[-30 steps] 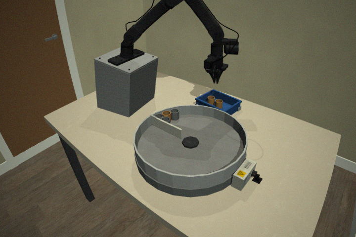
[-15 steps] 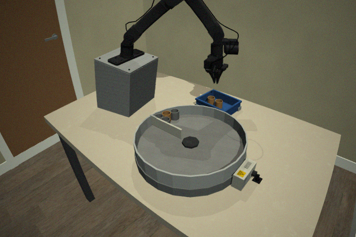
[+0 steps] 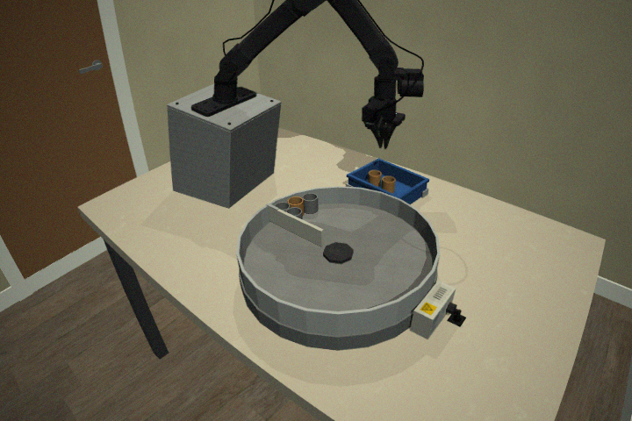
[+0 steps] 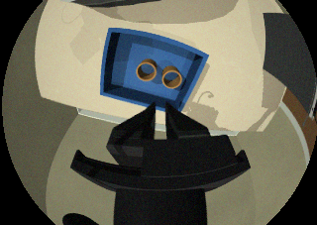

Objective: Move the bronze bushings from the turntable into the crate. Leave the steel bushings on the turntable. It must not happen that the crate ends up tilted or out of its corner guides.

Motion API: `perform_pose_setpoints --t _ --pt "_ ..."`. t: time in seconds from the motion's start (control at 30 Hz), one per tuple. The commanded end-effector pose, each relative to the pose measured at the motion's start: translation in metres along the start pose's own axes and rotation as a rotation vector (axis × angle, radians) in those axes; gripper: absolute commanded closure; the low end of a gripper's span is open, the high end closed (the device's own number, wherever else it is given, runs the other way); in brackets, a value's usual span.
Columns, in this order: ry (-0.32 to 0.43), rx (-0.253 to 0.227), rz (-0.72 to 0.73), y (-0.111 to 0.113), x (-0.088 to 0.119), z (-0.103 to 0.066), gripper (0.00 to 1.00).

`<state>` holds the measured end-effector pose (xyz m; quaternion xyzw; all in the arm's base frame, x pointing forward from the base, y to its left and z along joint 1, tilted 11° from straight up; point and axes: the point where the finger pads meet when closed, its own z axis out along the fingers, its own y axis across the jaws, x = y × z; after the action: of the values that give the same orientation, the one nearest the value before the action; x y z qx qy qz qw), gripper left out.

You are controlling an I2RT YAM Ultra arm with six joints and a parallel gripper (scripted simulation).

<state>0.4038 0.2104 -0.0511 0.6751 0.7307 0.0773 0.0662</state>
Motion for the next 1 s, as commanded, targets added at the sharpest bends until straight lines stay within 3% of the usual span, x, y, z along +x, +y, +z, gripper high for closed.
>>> perform_pose_setpoints --t 0.0,0.7,0.97 --pt "-0.018 0.014 -0.008 -0.009 0.0 -0.005 0.86" --pt "-0.018 0.013 -0.008 -0.009 -0.001 -0.005 0.87" --pt "-0.011 -0.006 0.004 -0.002 -0.011 -0.008 0.87"
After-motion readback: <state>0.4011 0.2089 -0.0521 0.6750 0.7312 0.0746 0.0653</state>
